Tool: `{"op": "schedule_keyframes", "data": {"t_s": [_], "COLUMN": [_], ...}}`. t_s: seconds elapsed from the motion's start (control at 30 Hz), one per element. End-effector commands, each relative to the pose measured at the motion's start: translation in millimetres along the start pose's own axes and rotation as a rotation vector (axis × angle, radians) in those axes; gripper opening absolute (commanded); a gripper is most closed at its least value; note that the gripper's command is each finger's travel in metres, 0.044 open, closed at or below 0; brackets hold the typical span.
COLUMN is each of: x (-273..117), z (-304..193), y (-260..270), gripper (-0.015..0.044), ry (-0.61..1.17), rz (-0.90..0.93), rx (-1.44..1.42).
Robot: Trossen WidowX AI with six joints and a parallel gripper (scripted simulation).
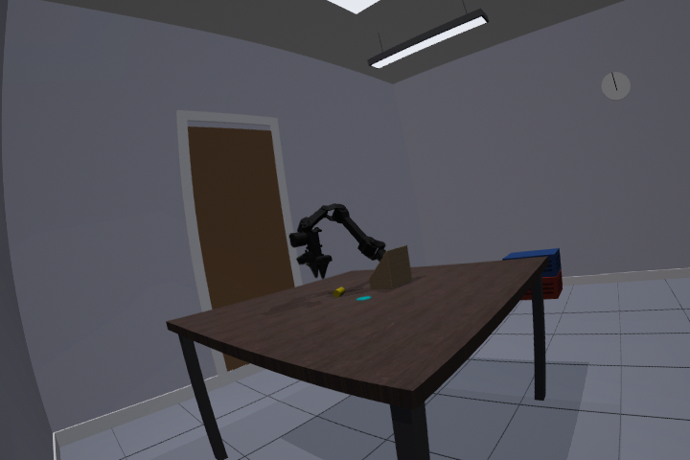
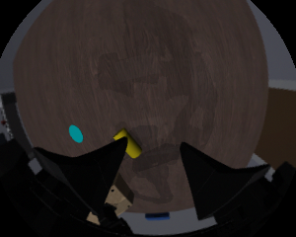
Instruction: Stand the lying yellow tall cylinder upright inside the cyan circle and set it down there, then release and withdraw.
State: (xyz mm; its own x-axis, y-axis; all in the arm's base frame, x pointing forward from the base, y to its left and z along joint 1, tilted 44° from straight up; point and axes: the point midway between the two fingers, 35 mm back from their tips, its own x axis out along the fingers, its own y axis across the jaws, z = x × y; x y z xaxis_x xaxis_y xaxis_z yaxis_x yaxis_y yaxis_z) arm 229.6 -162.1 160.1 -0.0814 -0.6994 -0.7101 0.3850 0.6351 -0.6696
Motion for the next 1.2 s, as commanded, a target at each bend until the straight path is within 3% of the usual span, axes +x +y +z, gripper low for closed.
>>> {"op": "schedule_keyframes", "data": {"t_s": [0.0, 0.3, 0.6, 0.9, 1.13, 1.17], "x": [-8.4, -34.6, -32.7, 72.9, 75.0, 75.0], "z": [-13.0, -42.1, -42.3, -40.8, -41.2, -41.2], "y": [24.7, 63.8, 64.9, 65.1, 64.7, 64.7], "gripper": [0.0309, 0.0309, 0.0309, 0.0309, 0.0309, 0.0283], "ry": [0.008, -0.017, -0.017, -0.018, -0.018, -0.018], "rz": [0.014, 0.01, 0.01, 0.005, 0.004, 0.004], "rx": [-0.217, -0.685, -0.694, -0.693, -0.694, -0.694]}}
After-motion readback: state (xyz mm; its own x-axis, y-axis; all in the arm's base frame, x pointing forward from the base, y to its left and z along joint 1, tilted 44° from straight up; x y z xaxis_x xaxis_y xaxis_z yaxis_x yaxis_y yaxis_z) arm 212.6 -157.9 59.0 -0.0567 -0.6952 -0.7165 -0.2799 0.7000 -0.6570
